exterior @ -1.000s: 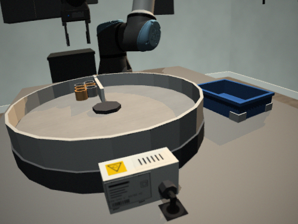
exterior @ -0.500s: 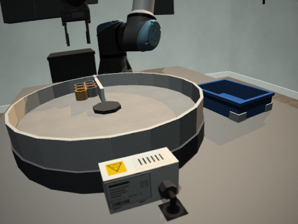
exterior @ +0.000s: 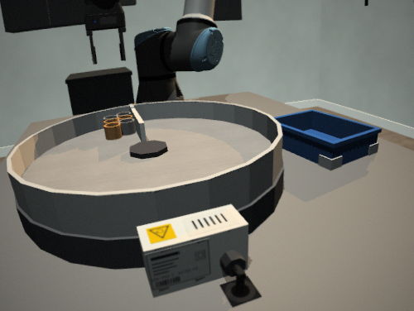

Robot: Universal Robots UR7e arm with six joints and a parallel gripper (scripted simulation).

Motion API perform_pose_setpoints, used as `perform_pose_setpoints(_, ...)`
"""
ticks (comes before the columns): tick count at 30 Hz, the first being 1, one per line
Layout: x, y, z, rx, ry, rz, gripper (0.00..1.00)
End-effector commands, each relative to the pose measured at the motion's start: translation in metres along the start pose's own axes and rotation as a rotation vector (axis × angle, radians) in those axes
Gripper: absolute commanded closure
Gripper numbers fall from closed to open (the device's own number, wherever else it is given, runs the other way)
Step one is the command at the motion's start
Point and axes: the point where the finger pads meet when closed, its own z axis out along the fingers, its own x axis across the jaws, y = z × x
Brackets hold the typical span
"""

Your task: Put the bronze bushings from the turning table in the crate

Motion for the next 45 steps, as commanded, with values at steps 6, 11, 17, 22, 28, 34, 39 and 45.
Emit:
perform_pose_setpoints(6,-0.005,0.016,0.012,-0.001,-0.001,0.0,0.73)
perform_pose_setpoints(11,-0.013,0.039,0.031,-0.001,-0.001,0.0,0.73)
perform_pose_setpoints(17,-0.013,0.039,0.031,-0.001,-0.001,0.0,0.73)
perform_pose_setpoints(22,-0.015,0.045,0.037,0.0,0.0,0.0,0.73)
perform_pose_setpoints(28,-0.025,0.076,0.062,0.0,0.0,0.0,0.73)
perform_pose_setpoints(34,-0.025,0.076,0.062,0.0,0.0,0.0,0.73)
perform_pose_setpoints(39,-0.025,0.075,0.062,0.0,0.001,0.0,0.58)
perform_pose_setpoints(45,-0.025,0.075,0.062,0.0,0.001,0.0,0.58)
